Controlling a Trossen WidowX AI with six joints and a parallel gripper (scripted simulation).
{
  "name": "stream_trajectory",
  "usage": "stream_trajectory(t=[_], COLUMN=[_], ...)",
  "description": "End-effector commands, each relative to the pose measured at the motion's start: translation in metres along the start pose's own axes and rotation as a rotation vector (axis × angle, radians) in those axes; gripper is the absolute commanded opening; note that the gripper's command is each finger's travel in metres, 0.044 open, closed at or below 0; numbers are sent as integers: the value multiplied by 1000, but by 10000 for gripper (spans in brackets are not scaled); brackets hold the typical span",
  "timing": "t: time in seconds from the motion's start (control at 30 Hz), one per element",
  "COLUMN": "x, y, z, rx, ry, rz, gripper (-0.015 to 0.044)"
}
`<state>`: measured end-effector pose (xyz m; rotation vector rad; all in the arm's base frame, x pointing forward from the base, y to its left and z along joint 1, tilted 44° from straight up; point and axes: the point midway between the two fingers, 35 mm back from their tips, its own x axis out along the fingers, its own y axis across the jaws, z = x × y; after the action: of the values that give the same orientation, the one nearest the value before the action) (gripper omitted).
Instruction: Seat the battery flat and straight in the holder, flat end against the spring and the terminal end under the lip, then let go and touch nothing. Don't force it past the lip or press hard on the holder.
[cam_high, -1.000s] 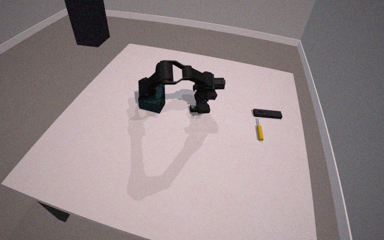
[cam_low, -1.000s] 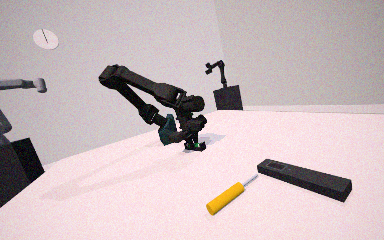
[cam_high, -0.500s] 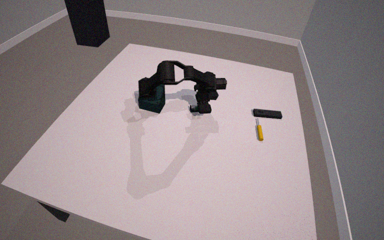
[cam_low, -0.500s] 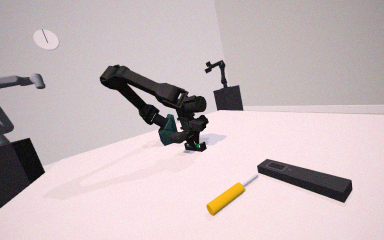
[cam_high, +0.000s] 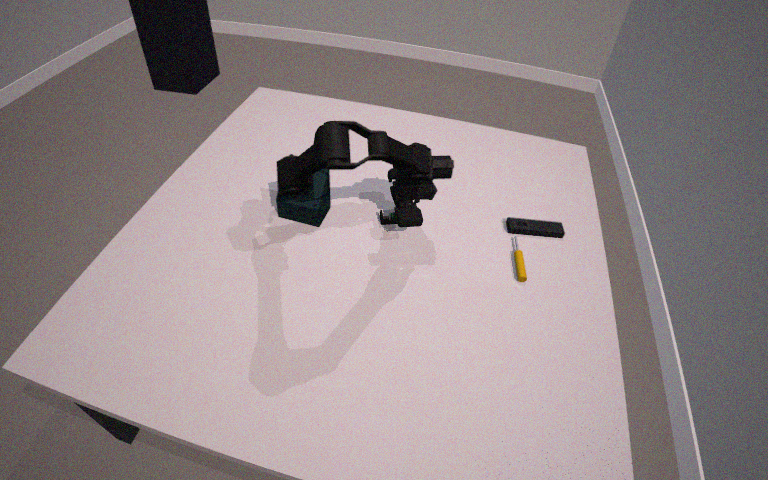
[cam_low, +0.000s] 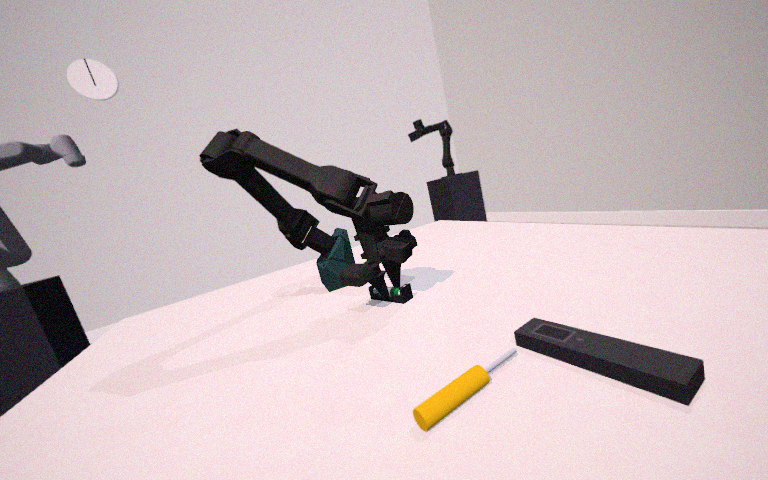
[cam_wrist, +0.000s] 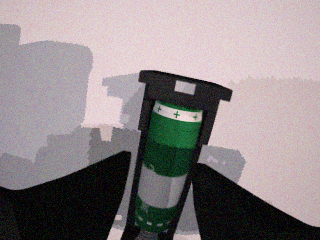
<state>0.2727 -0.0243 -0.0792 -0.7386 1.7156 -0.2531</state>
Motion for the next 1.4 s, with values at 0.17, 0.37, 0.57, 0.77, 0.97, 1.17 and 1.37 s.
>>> stream_trajectory(t=[0.17, 0.37, 0.57, 0.77, 0.97, 1.17, 1.37], x=[-14, -26, -83, -84, -84, -84, -84], y=[2, 5, 12, 14, 14, 14, 14], z=[1, 0, -2, -2, -2, -2, -2], rx=[3, -5, 2, 2, 2, 2, 2], ry=[-4, -2, -5, -5, -5, -5, -5], rz=[2, 0, 5, 5, 5, 5, 5], gripper=[165, 244, 402, 440, 440, 440, 440])
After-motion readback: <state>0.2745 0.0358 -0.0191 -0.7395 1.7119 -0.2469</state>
